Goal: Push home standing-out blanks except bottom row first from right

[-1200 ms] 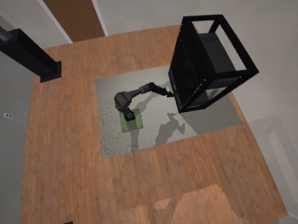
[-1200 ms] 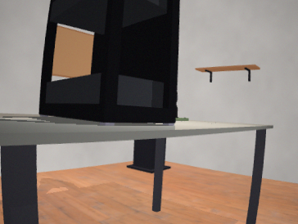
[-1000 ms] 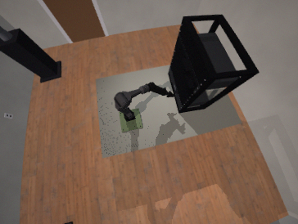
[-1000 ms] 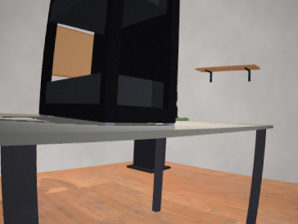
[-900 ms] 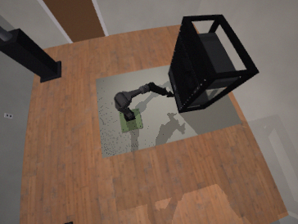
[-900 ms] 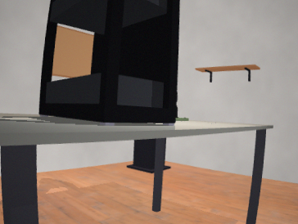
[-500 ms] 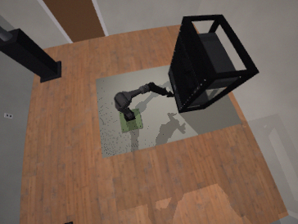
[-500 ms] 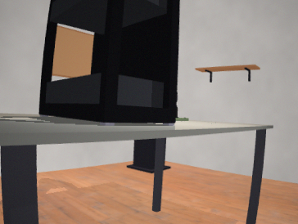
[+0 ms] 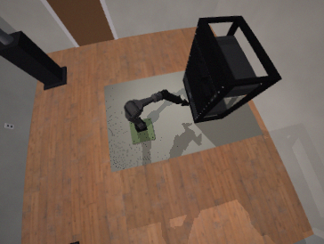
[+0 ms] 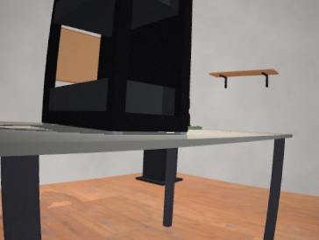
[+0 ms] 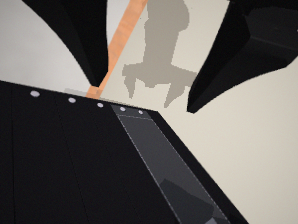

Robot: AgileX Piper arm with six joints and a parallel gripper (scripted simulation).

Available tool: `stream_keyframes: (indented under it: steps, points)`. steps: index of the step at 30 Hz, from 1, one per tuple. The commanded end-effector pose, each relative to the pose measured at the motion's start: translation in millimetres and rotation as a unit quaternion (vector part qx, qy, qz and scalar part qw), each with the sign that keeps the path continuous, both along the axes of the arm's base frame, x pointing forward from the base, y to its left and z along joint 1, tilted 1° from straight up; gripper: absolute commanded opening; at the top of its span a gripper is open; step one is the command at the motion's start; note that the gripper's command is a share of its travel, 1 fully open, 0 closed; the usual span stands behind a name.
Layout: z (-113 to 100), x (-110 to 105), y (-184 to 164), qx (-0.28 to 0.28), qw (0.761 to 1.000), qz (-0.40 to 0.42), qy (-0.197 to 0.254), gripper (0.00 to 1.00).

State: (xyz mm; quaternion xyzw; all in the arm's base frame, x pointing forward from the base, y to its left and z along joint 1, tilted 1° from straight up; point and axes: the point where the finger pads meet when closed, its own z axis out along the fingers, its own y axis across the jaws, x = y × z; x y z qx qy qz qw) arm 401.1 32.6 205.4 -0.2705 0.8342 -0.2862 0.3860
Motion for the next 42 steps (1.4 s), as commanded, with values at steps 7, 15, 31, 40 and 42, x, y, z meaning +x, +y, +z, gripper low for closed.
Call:
stream_keyframes:
  steps: [7,15,31,40,42]
  points:
    - [14.0,-2.6,6.0,-0.023,1.000,0.019,-0.010,1.00]
    - [49.8,-11.9,20.6,-0.082,0.994,0.063,-0.037,1.00]
    - [187.9,-77.5,46.0,-0.285,0.931,0.165,-0.156,1.00]
    - [230.7,-107.2,37.9,-0.340,0.904,0.173,-0.194,1.00]
    - [235.7,-111.0,36.1,-0.346,0.901,0.173,-0.198,1.00]
